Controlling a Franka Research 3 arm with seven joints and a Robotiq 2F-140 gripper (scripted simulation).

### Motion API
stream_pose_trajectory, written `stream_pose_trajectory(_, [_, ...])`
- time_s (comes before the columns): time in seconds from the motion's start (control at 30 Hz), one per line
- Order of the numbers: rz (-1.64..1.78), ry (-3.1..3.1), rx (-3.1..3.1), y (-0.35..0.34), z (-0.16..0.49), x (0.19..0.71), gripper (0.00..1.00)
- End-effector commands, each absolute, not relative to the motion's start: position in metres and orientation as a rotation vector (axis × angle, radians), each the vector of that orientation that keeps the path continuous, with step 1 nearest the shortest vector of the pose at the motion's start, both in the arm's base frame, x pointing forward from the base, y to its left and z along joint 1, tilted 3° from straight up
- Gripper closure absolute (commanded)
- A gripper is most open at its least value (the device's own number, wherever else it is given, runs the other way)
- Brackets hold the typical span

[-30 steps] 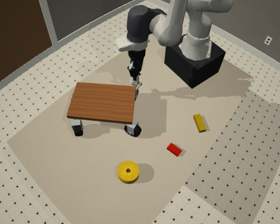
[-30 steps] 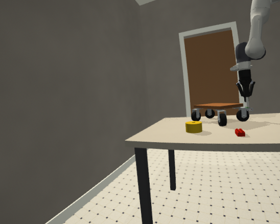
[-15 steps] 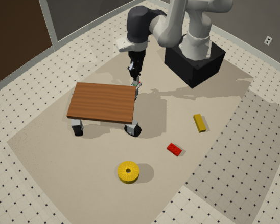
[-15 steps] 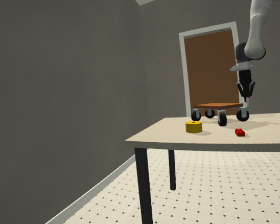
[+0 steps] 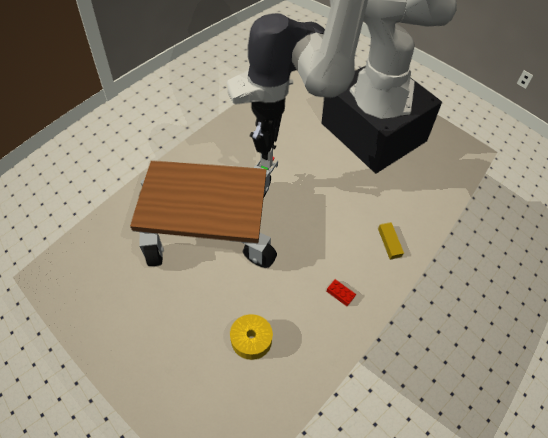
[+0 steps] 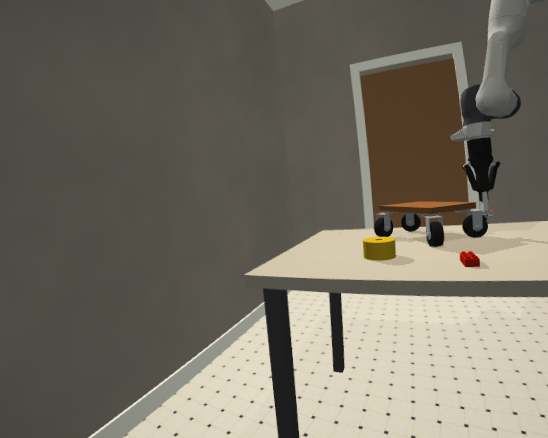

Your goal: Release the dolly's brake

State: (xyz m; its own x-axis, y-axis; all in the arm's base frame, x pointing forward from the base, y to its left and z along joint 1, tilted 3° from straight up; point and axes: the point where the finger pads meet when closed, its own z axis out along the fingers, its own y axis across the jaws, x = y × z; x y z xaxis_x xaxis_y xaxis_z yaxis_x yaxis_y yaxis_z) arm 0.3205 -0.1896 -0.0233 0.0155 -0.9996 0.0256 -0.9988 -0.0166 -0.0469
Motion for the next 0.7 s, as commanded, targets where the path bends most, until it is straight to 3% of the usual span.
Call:
stream_pose_trajectory(0.0, [-0.089, 2.161, -2.251, -0.191, -0.023, 0.323, 1.00])
stream_pose_trajectory(0.67, [-0.089, 2.161, -2.251, -0.190, 0.017, 0.320, 1.00])
